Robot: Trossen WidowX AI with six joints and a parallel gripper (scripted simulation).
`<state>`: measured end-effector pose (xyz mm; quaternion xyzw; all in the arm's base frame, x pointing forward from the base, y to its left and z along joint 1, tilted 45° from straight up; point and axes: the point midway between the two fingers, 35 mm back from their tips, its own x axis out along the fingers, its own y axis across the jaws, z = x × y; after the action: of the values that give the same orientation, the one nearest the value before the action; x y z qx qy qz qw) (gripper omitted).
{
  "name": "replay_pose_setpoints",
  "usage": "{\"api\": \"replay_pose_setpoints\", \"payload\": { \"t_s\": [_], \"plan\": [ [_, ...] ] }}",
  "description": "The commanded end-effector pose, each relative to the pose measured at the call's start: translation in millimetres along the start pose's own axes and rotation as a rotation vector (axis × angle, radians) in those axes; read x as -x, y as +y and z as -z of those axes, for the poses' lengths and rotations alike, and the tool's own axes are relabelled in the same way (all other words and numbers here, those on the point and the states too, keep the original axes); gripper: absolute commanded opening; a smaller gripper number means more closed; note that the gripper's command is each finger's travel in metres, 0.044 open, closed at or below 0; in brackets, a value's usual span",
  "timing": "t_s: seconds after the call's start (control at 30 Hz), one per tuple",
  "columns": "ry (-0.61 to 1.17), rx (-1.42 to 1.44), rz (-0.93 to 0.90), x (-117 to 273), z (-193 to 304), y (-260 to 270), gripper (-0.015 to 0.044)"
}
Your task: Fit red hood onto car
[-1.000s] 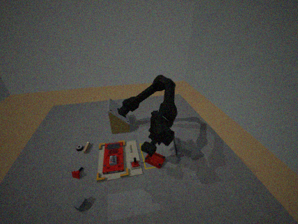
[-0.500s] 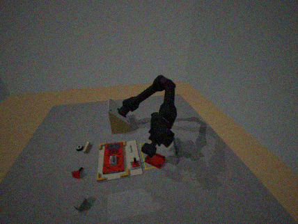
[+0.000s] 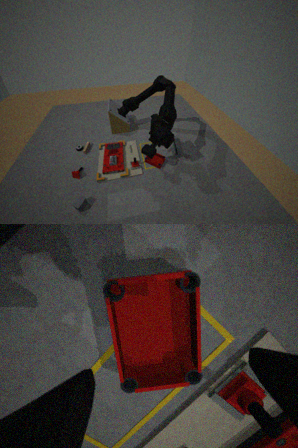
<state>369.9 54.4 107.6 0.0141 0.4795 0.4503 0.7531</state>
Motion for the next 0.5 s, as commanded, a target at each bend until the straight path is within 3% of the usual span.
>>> {"api": "replay_pose_setpoints", "payload": {
  "t_s": [0.0, 0.47],
  "plan": [
    [-0.001, -0.004, -0.003, -3.2, 0.3, 0.4, 0.044],
    [-0.001, -0.004, -0.003, -11.3, 0.0, 0.7, 0.044]
  ]
}}
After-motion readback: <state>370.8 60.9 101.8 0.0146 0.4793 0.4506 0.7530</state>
